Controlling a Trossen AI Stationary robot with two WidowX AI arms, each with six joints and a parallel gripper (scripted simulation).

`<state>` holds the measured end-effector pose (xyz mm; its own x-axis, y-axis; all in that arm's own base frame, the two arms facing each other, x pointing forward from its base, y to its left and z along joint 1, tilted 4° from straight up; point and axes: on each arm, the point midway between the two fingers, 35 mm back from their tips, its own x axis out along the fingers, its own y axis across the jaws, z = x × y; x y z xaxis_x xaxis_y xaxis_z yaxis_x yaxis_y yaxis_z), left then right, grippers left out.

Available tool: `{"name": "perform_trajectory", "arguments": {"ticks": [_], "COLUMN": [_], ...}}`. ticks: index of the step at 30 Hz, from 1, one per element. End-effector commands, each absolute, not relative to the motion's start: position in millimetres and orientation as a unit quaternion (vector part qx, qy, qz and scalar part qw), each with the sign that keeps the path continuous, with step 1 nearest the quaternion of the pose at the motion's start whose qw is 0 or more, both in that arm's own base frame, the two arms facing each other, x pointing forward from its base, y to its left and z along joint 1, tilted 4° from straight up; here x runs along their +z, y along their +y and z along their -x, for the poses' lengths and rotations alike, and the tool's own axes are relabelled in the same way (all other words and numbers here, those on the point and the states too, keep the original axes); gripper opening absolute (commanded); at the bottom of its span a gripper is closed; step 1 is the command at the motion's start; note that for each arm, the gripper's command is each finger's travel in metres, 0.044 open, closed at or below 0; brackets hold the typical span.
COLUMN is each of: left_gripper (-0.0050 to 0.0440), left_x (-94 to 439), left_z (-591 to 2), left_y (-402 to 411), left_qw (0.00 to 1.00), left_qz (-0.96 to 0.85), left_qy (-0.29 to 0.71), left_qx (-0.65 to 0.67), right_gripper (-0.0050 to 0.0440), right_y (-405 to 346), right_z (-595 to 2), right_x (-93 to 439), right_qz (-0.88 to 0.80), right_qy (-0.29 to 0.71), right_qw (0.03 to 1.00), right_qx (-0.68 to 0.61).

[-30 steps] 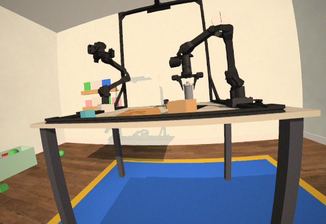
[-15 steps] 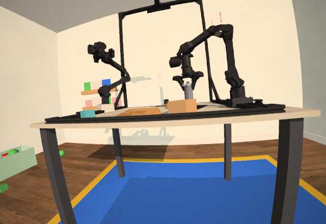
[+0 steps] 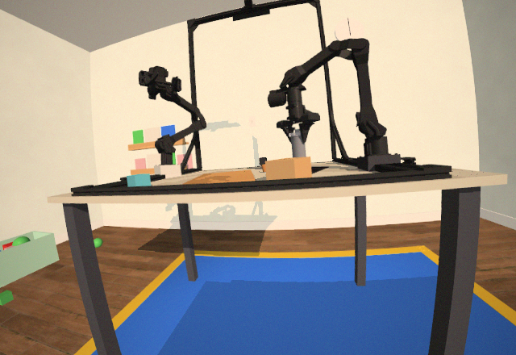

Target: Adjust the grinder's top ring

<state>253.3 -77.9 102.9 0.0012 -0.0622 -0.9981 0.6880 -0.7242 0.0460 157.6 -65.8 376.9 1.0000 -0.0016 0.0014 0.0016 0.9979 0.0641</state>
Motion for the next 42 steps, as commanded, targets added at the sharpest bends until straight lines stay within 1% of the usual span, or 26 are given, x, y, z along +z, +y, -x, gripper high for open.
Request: {"name": "perform_trajectory", "arguments": {"ticks": [1,8,12,13,16,21,23,25,27,37,40,42], "left_gripper": [0.0298,0.0298,0.0394,0.04,0.04,0.04,0.04,0.04,0.04,0.04,0.0393,0.038], "left_x": [102.9,102.9,102.9,102.9,102.9,102.9,102.9,102.9,102.9,102.9,102.8,102.8], "left_z": [-253.3,-253.3,-253.3,-253.3,-253.3,-253.4,-253.4,-253.4,-253.5,-253.5,-253.2,-253.2], "left_y": [-77.8,-77.8,-77.8,-77.8,-77.8,-77.9,-77.9,-78.0,-78.0,-78.0,-78.0,-78.0], "left_qw": [0.278,0.278,0.279,0.279,0.299,0.41,0.41,0.461,0.491,0.499,0.496,0.496], "left_qz": [-0.651,-0.651,-0.65,-0.65,-0.641,-0.576,-0.576,-0.537,-0.51,-0.502,-0.504,-0.504], "left_qy": [0.237,0.237,0.238,0.238,0.258,0.374,0.374,0.426,0.458,0.466,0.464,0.464], "left_qx": [-0.666,-0.666,-0.666,-0.666,-0.658,-0.6,-0.6,-0.564,-0.538,-0.531,-0.533,-0.533], "right_gripper": [0.04,0.04,0.04,0.04,0.04,0.04,0.04,0.04,0.04,0.04,0.04,0.04], "right_y": [-65.7,-65.7,-65.7,-65.7,-65.7,-65.7,-65.7,-65.7,-65.7,-65.7,-65.7,-65.7], "right_z": [-157.6,-157.6,-157.6,-157.6,-157.6,-157.6,-157.6,-157.6,-157.6,-157.6,-157.6,-157.6], "right_x": [376.9,376.9,376.9,376.9,376.9,376.9,376.9,376.9,376.9,376.9,376.9,376.9], "right_qz": [-0.032,-0.032,-0.032,-0.032,-0.032,-0.032,-0.032,-0.032,-0.032,-0.032,-0.032,-0.032], "right_qy": [-0.001,-0.001,-0.001,-0.001,-0.001,-0.001,-0.001,-0.001,-0.001,-0.001,-0.001,-0.001], "right_qw": [0.999,0.999,0.999,0.999,0.999,0.999,0.999,0.999,0.999,0.999,0.999,0.999], "right_qx": [-0.001,-0.001,-0.001,-0.001,-0.001,-0.001,-0.001,-0.001,-0.001,-0.001,-0.001,-0.001]}}
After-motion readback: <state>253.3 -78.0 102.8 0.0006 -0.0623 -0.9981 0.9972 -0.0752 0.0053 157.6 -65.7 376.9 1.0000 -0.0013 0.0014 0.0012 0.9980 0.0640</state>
